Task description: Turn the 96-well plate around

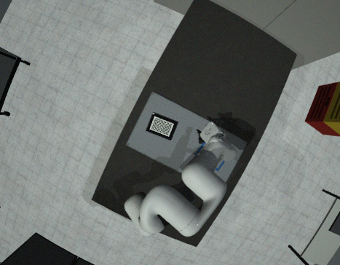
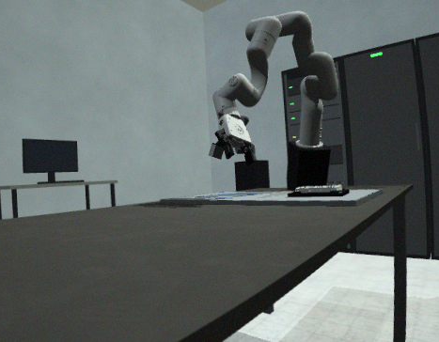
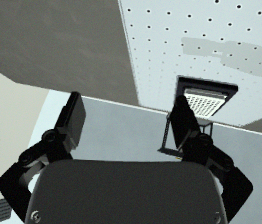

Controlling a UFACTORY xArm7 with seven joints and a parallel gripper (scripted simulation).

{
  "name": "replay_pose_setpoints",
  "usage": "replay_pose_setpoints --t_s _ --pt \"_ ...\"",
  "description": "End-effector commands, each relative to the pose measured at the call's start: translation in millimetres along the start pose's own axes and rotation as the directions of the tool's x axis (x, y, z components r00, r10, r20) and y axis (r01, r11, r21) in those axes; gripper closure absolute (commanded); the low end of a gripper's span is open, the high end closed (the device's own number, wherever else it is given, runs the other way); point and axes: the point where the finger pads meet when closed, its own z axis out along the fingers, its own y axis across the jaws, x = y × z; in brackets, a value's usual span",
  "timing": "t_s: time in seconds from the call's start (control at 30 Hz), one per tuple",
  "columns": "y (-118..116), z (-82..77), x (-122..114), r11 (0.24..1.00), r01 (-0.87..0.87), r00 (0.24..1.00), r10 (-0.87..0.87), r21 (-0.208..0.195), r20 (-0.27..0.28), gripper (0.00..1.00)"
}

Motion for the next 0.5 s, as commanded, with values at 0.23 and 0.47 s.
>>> replay_pose_setpoints --t_s 0.23,0.47 --pt "31 16.7 -23 0.993 -0.016 0.998 0.008 -0.120 -0.066 0.00" --pt "47 24.0 -34 0.985 -0.021 0.995 0.003 -0.171 -0.104 0.00"
